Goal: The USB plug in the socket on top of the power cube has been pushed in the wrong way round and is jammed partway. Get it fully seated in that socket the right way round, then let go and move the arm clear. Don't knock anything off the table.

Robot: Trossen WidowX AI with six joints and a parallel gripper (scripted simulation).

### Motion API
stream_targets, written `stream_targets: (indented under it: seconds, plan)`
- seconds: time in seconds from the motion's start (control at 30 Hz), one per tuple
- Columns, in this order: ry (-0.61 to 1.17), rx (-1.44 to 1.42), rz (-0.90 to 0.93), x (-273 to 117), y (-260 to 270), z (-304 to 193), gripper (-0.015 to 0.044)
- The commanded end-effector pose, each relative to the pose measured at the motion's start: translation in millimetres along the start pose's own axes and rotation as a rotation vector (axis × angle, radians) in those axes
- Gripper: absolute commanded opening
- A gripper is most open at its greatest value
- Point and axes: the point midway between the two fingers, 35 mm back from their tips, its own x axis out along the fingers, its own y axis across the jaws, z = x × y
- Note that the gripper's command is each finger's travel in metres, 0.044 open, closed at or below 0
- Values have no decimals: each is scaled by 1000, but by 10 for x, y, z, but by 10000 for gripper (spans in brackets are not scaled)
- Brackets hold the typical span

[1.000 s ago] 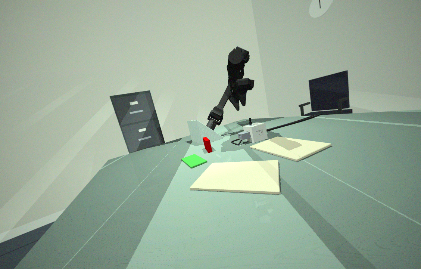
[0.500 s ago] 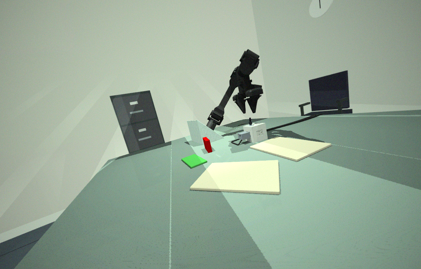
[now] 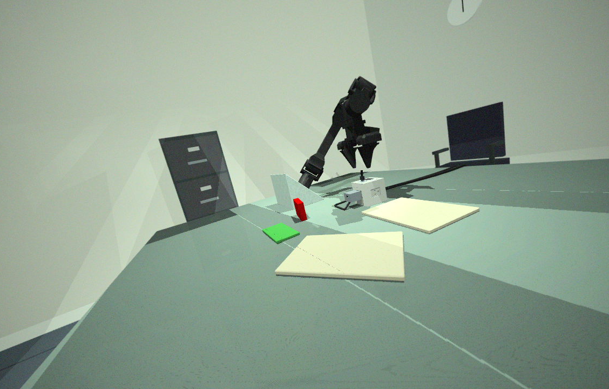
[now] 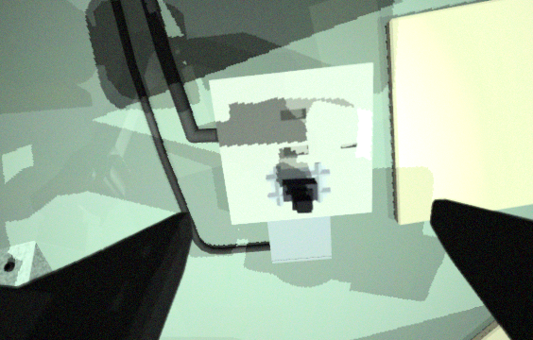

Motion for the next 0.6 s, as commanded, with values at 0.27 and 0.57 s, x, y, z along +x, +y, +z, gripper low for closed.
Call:
stream_targets:
  seconds: [0.27, 0.57]
  plan:
    - [-3, 3, 0, 124, 10, 6, 440]
    - [-1, 0, 1, 131, 2, 2, 335]
